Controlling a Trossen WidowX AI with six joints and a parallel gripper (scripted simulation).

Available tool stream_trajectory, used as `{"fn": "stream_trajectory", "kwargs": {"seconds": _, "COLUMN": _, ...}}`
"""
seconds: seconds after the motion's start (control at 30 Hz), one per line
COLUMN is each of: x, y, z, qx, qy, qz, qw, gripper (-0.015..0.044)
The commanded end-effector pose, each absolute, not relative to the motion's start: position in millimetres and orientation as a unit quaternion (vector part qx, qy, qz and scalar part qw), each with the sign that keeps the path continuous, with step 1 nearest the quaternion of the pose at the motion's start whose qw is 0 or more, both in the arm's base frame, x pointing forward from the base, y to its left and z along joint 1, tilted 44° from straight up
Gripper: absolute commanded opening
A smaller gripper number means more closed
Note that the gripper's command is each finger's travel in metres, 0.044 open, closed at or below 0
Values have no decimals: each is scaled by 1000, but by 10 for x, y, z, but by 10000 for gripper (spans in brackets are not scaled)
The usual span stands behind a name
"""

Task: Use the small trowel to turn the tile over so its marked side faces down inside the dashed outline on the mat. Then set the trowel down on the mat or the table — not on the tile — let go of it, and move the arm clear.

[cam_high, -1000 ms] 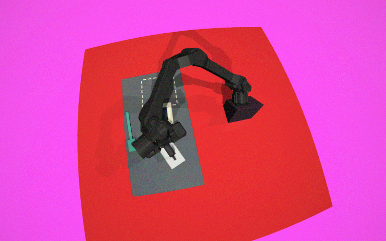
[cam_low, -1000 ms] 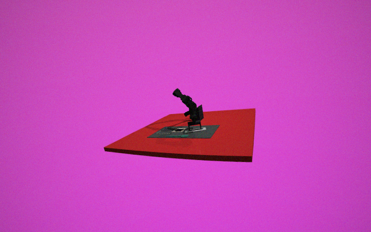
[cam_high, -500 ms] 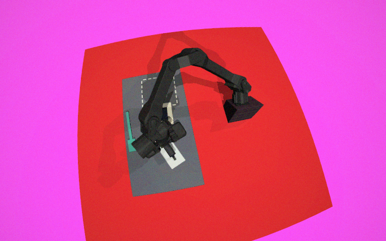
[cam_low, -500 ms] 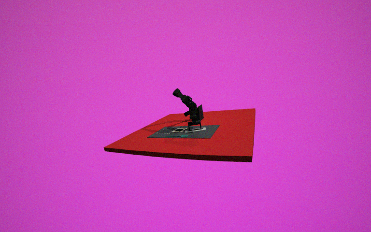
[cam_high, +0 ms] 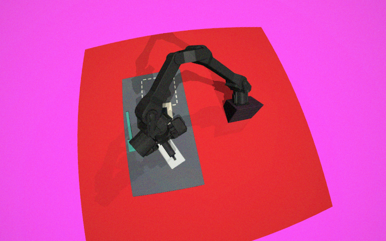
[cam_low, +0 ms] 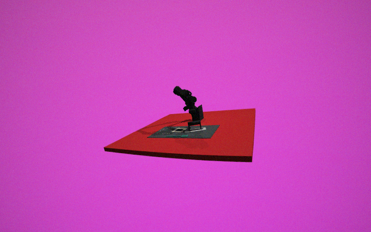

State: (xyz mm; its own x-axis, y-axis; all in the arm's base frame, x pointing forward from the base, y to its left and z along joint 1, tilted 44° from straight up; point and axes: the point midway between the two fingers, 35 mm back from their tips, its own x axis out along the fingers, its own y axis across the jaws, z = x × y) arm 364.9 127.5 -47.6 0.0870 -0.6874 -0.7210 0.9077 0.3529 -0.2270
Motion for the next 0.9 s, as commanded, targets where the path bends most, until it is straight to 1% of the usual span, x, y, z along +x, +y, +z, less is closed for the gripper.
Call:
{"fn": "stream_trajectory", "kwargs": {"seconds": 0.0, "x": 3645, "y": 1303, "z": -478, "qx": 148, "qy": 393, "qz": -546, "qw": 725, "gripper": 300}}
{"fn": "stream_trajectory", "kwargs": {"seconds": 0.43, "x": 3640, "y": 1080, "z": -923, "qx": 239, "qy": 420, "qz": -413, "qw": 772, "gripper": 300}}
{"fn": "stream_trajectory", "kwargs": {"seconds": 0.63, "x": 3604, "y": 970, "z": -915, "qx": 267, "qy": 398, "qz": -335, "qw": 811, "gripper": 300}}
{"fn": "stream_trajectory", "kwargs": {"seconds": 0.87, "x": 3481, "y": 816, "z": -738, "qx": 283, "qy": 351, "qz": -249, "qw": 857, "gripper": 300}}
